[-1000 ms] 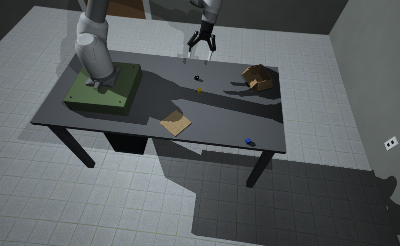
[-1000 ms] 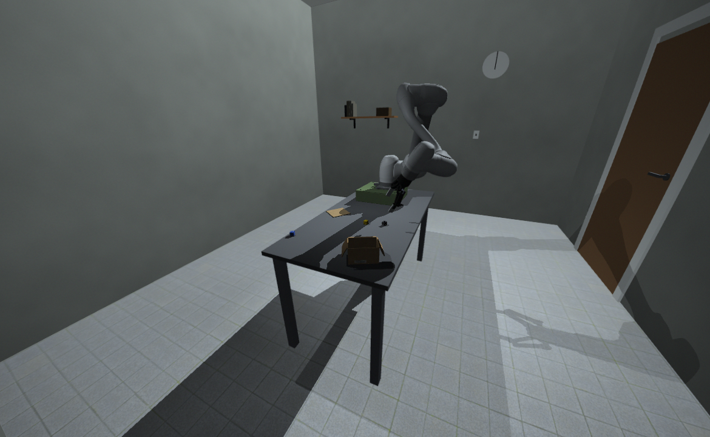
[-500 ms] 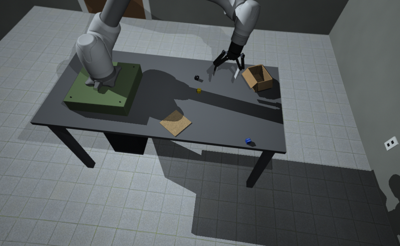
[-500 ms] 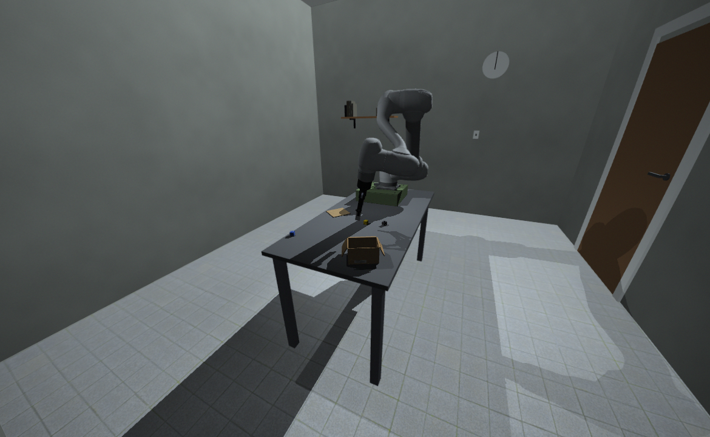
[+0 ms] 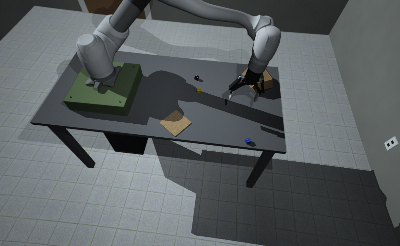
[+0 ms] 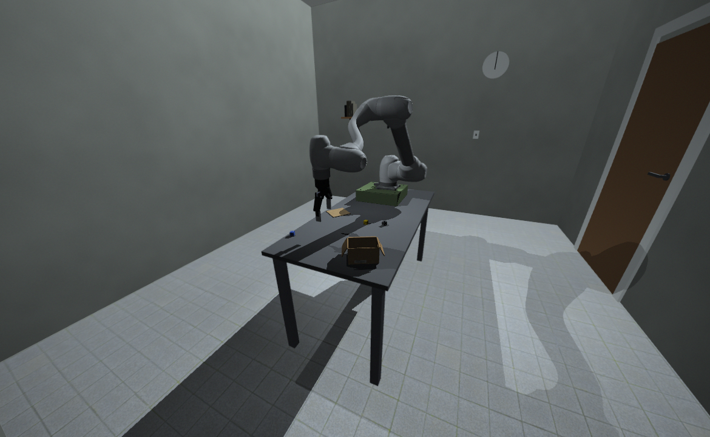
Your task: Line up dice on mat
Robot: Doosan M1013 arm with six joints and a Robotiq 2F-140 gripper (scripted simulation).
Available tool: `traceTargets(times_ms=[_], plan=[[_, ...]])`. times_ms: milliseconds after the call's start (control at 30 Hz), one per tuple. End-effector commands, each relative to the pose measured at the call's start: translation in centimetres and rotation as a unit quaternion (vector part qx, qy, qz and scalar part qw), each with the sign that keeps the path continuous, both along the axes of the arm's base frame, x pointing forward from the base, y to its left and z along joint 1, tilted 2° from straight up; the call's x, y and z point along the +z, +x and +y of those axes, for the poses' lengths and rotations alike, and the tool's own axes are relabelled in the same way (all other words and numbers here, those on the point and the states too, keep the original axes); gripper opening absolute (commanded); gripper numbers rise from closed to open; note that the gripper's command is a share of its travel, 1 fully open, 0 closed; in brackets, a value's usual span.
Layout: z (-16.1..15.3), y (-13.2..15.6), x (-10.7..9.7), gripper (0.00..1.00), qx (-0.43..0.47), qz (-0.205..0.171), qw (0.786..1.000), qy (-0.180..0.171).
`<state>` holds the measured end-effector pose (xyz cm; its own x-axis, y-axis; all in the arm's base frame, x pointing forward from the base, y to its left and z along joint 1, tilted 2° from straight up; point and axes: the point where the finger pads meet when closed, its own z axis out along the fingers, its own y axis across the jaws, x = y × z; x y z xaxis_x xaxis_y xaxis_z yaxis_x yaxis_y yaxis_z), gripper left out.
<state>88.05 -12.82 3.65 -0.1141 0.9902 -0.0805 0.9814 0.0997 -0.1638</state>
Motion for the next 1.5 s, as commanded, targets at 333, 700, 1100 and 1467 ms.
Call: traceTargets(times_ms=[333, 700, 1100, 1467], plan=[[-16.9, 5.5, 0.6, 1.00, -0.060, -0.061, 0.996, 0.035], [-18.3, 5.7, 0.6, 1.00, -0.064, -0.066, 0.995, 0.037], [-18.3, 5.7, -0.7, 1.00, -0.064, -0.066, 0.995, 0.037], [-18.4, 5.5, -6.5, 1.00, -0.064, -0.066, 0.995, 0.037]])
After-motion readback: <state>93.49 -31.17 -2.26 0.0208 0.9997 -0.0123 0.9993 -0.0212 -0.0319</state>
